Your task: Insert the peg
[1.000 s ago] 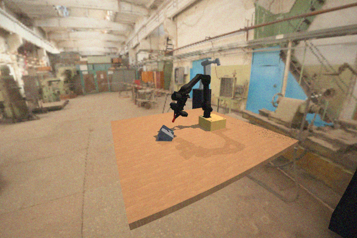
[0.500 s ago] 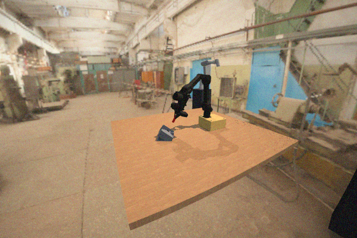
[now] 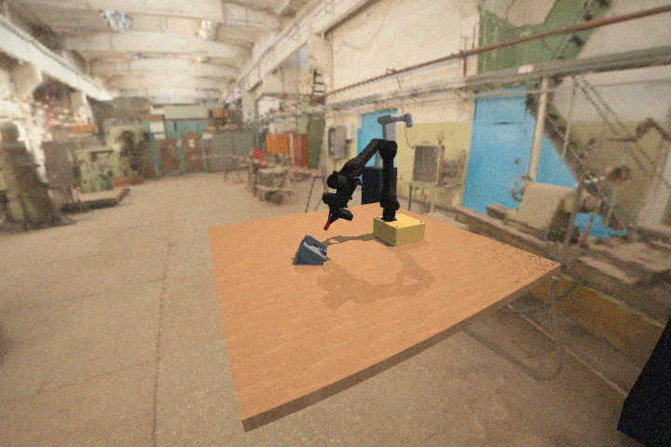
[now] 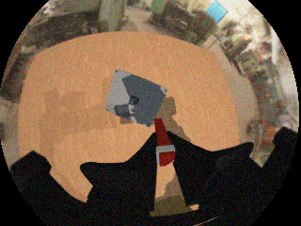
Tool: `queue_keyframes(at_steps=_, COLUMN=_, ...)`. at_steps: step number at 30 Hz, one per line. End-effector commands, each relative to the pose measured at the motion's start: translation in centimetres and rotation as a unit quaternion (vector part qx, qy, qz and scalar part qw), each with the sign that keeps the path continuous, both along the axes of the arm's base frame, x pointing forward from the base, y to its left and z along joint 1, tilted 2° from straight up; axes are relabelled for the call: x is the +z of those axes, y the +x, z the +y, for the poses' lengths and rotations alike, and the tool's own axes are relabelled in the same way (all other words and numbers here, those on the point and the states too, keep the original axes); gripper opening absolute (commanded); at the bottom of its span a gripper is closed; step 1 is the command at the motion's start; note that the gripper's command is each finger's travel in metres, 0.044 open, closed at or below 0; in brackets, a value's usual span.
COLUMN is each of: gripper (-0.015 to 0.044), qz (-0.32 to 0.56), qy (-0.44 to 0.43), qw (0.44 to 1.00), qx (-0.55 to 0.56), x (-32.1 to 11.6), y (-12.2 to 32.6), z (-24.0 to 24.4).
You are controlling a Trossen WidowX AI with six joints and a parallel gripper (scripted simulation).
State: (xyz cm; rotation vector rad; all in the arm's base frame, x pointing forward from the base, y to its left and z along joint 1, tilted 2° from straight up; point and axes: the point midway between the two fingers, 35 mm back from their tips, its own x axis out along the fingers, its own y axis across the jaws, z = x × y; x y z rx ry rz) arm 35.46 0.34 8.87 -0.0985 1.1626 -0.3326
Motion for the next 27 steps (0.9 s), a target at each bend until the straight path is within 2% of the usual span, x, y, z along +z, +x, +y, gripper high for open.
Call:
queue_keyframes(at_steps=1, gripper=0.0, qz=-0.012, qy=0.004, qw=1.0, qx=-0.017, x=0.1, y=0.1, z=0.3)
queue_keyframes(at_steps=27, gripper=0.0, qz=-0.074, qy=0.039, qw=0.992, qx=-0.097, x=0.7, y=0.6, z=2.6)
